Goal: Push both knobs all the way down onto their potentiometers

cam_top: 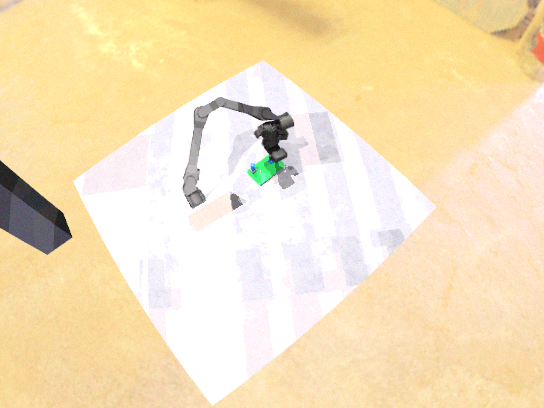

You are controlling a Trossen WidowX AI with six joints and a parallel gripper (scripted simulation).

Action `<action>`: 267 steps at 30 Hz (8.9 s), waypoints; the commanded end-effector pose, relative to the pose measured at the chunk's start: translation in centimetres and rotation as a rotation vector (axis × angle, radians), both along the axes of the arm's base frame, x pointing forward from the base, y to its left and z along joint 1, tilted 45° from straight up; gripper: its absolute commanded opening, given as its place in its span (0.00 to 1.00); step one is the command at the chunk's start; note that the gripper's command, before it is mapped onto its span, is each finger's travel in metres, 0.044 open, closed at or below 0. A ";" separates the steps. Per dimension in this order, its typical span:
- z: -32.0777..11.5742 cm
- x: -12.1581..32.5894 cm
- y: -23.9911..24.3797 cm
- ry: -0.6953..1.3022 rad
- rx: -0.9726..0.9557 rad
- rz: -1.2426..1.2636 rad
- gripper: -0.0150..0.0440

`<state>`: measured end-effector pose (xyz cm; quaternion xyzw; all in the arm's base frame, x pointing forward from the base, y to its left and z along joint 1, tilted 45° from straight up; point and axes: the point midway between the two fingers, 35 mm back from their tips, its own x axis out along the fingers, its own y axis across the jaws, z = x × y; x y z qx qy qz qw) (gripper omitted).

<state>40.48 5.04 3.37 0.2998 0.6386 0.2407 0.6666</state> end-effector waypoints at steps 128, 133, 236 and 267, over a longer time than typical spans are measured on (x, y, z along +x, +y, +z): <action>-1.6 0.1 1.5 0.008 0.004 0.000 0.25; -1.6 0.1 1.5 0.008 0.004 0.000 0.25; -2.0 0.1 1.9 0.008 0.004 0.000 0.25; -2.1 0.1 2.0 0.008 0.004 0.000 0.25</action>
